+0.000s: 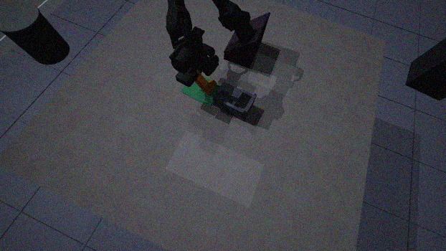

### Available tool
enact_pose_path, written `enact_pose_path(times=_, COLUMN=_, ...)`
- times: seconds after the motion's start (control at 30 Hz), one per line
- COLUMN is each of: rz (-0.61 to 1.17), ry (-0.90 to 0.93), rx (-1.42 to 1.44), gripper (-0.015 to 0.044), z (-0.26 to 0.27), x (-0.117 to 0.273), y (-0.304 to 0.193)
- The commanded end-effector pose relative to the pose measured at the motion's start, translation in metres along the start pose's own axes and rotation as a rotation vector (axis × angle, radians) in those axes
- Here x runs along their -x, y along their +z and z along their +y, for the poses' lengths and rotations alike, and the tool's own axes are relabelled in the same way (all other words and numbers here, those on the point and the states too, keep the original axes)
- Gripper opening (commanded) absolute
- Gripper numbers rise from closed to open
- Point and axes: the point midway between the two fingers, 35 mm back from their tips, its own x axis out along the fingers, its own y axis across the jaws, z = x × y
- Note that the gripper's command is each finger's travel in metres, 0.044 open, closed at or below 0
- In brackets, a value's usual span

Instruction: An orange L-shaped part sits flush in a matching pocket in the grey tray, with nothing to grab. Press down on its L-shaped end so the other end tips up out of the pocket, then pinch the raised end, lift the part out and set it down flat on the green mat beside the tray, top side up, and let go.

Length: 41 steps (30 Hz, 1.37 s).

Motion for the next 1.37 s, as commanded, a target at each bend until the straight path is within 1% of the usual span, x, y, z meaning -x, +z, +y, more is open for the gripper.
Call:
enact_pose_path(times=0.0, rz=0.0, ry=0.0, rx=0.0, gripper=0.0105, z=0.0, x=0.0, y=0.0)
enact_pose_path(times=0.2, rz=-0.001, ry=0.0, rx=0.0, gripper=0.0262, z=0.0, x=0.002, y=0.0)
enact_pose_path(times=0.3, rz=-0.005, ry=0.0, rx=0.001, gripper=0.0341, z=-0.003, x=0.022, y=0.002)
enact_pose_path(times=0.37, rz=-0.007, ry=0.001, rx=0.003, gripper=0.0394, z=-0.004, x=0.046, y=0.003)
enact_pose_path(times=0.47, rz=-0.002, ry=0.001, rx=0.004, gripper=0.04, z=-0.001, x=0.081, y=0.001)
enact_pose_path(times=0.53, rz=0.001, ry=0.001, rx=0.005, gripper=0.04, z=0.0, x=0.089, y=0.001)
enact_pose_path(times=1.33, rz=0.0, ry=-0.011, rx=0.011, gripper=0.04, z=-0.003, x=0.085, y=0.002)
